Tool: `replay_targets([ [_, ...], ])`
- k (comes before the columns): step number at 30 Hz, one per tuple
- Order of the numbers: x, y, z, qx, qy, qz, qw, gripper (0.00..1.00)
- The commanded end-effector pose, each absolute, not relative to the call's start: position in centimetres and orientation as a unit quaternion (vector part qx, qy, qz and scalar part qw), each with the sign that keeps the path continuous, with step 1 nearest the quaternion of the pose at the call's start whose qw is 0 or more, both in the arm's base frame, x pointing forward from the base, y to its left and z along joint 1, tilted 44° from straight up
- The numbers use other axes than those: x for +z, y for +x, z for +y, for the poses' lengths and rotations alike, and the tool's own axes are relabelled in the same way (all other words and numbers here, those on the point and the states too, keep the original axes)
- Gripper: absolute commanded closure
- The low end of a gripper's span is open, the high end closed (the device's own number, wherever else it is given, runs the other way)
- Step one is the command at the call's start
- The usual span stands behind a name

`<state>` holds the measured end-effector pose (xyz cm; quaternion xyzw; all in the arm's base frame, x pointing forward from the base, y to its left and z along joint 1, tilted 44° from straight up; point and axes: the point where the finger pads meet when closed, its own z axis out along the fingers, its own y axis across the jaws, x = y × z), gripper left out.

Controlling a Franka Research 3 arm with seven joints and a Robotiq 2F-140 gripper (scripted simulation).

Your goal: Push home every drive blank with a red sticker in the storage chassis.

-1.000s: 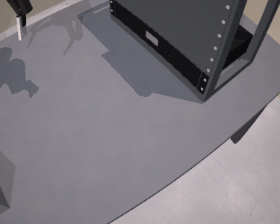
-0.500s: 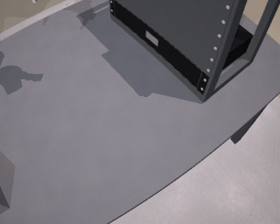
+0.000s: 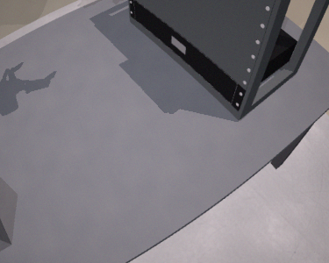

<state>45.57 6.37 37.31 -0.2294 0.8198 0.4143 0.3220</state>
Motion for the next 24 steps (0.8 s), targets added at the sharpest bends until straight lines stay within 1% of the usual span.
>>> replay_targets([
  [1, 40.0, 47.4, 4.7, 0.427, -0.195, 0.799, 0.377, 0.0],
  [7, 43.7, 49.2, 0.8, 0.455, -0.121, 0.764, 0.442, 0.0],
  [9, 43.7, 49.2, 0.8, 0.455, -0.121, 0.764, 0.442, 0.0],
  [17, 47.0, 50.8, -5.3, 0.496, -0.011, 0.706, 0.505, 0.0],
  [24, 47.7, 51.6, -10.9, 0.534, 0.089, 0.649, 0.534, 0.0],
])
